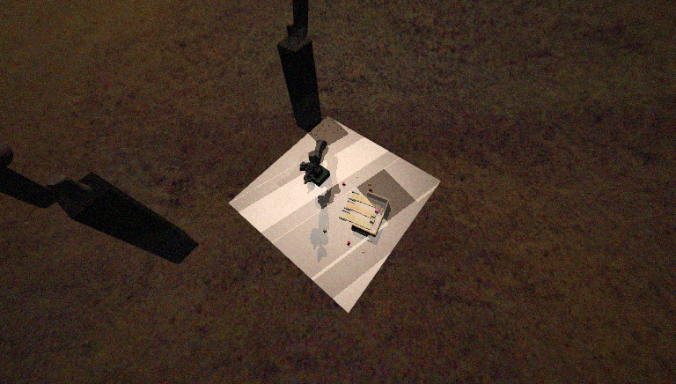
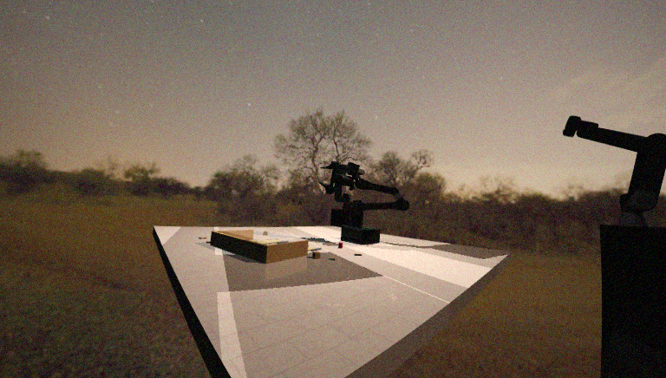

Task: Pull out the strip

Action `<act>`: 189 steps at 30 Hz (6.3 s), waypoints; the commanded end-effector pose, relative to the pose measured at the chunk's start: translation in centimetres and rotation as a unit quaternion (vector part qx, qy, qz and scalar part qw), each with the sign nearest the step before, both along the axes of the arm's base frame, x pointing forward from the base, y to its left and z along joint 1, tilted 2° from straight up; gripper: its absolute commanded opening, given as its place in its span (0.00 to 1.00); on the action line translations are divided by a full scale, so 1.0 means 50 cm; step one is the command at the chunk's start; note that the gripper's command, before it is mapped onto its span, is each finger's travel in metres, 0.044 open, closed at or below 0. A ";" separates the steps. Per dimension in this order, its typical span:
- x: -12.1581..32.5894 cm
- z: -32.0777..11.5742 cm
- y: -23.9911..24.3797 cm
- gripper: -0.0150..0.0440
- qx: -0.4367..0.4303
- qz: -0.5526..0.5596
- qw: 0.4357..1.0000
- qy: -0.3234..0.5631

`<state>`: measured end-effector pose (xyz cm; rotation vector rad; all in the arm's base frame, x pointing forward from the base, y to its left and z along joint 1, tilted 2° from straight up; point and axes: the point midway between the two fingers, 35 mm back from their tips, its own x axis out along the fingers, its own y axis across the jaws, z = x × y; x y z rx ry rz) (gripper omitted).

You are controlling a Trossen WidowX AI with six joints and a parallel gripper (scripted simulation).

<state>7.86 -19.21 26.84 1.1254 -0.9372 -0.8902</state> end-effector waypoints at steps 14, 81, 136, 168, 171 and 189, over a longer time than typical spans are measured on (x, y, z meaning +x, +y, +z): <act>0.313 -0.109 0.091 0.93 -0.096 0.310 0.845 0.425; 0.611 -0.473 0.279 0.25 -0.140 0.651 0.135 0.733; 0.620 -0.596 0.284 0.25 -0.140 0.652 0.135 0.733; 0.619 -0.602 0.284 0.25 -0.140 0.652 0.135 0.733; 0.610 -0.602 0.282 0.25 -0.140 0.652 0.134 0.733; 0.554 -0.607 0.274 0.25 -0.139 0.652 0.133 0.734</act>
